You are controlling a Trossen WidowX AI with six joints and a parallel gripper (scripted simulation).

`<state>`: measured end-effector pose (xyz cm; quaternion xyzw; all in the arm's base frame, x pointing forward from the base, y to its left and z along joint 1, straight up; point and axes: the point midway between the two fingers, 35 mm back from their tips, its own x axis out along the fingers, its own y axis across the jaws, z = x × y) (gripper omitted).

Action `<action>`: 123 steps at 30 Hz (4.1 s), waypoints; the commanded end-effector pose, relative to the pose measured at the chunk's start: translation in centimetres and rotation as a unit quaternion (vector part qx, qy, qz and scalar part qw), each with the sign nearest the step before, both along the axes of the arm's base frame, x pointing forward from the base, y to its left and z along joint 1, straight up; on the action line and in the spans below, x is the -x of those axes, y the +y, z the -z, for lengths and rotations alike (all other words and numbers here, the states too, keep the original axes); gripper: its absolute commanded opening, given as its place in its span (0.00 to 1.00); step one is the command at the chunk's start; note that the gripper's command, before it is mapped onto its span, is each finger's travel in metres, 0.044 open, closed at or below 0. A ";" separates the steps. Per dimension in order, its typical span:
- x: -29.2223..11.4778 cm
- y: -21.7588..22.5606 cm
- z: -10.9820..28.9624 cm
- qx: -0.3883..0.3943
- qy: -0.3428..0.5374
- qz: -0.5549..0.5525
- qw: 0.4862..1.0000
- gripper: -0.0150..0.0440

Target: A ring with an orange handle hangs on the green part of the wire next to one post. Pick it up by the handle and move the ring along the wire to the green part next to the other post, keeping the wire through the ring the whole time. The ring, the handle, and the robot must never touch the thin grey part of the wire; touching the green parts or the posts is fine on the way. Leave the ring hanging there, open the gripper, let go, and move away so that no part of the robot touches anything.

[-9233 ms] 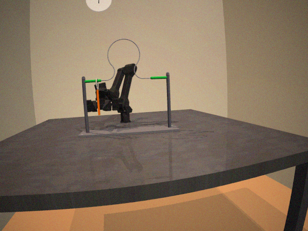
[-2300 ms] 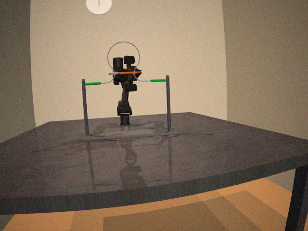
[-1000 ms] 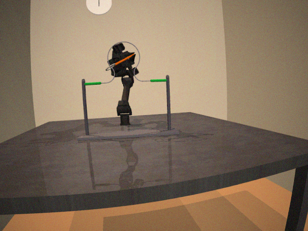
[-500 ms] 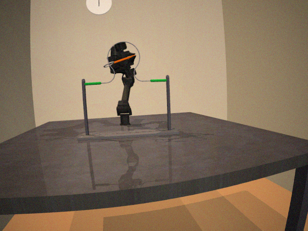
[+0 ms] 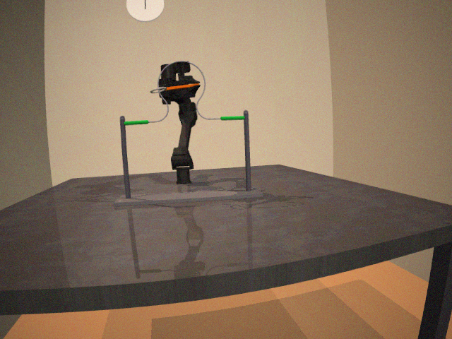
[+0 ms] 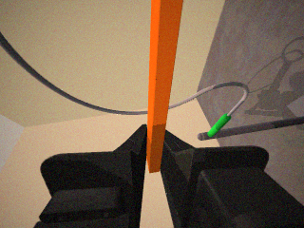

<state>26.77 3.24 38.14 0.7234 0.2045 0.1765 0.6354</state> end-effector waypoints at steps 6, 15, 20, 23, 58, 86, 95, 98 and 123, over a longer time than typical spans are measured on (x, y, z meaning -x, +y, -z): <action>0.1 0.1 0.2 0.058 0.003 -0.002 0.998 0.00; 0.0 0.1 0.6 0.117 0.010 -0.001 0.993 0.00; 0.0 0.1 0.9 0.150 0.014 -0.001 0.989 0.00; 0.0 0.1 1.0 0.170 0.016 0.000 0.985 0.00; 0.1 -0.6 2.7 0.396 0.038 0.006 0.917 0.00; 0.2 -1.6 3.7 0.558 0.051 0.012 0.828 0.00; 0.2 -2.0 4.0 0.606 0.054 0.013 0.794 0.00; 0.2 -2.1 4.1 0.621 0.056 0.014 0.782 0.00; 0.3 -3.4 4.4 0.740 0.063 0.019 0.669 0.00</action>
